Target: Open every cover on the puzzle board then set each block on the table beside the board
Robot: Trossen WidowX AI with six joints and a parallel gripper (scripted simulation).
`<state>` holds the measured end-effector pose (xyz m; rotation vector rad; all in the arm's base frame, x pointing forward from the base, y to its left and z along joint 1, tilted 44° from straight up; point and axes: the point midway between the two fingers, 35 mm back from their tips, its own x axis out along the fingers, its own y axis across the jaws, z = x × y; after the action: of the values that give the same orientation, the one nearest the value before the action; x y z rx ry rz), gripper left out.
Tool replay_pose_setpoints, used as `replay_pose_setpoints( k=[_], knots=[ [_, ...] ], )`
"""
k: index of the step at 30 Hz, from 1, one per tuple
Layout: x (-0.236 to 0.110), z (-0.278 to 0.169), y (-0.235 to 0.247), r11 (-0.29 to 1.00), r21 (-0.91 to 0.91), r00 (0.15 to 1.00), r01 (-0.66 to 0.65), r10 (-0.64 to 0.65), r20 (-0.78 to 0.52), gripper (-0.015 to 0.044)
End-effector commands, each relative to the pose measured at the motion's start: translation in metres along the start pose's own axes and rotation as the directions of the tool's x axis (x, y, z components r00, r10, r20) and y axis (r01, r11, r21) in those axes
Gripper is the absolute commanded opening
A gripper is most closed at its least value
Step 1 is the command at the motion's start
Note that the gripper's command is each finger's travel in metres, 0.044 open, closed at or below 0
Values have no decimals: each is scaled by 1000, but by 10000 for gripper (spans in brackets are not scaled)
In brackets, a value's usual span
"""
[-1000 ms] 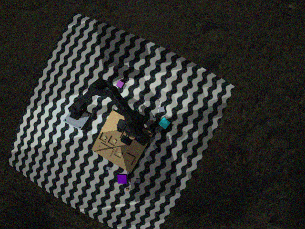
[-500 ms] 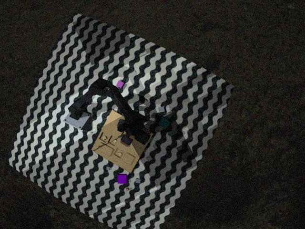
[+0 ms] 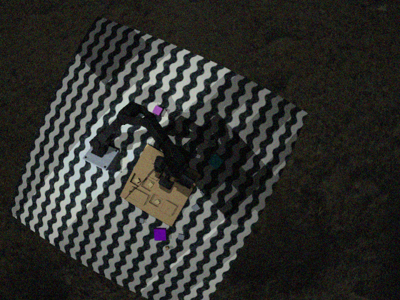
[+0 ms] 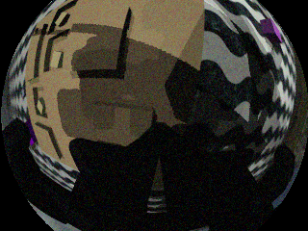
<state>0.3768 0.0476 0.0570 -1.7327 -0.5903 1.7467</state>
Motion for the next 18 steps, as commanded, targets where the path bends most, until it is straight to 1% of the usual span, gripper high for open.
replay_pose_setpoints(
  k=[1, 18],
  knots=[
    [2, 3, 4, 1000, 8, 1000, 3, -3, 7, 0],
    [2, 8, 22, 1000, 8, 1000, 3, -3, 7, 0]
  ],
)
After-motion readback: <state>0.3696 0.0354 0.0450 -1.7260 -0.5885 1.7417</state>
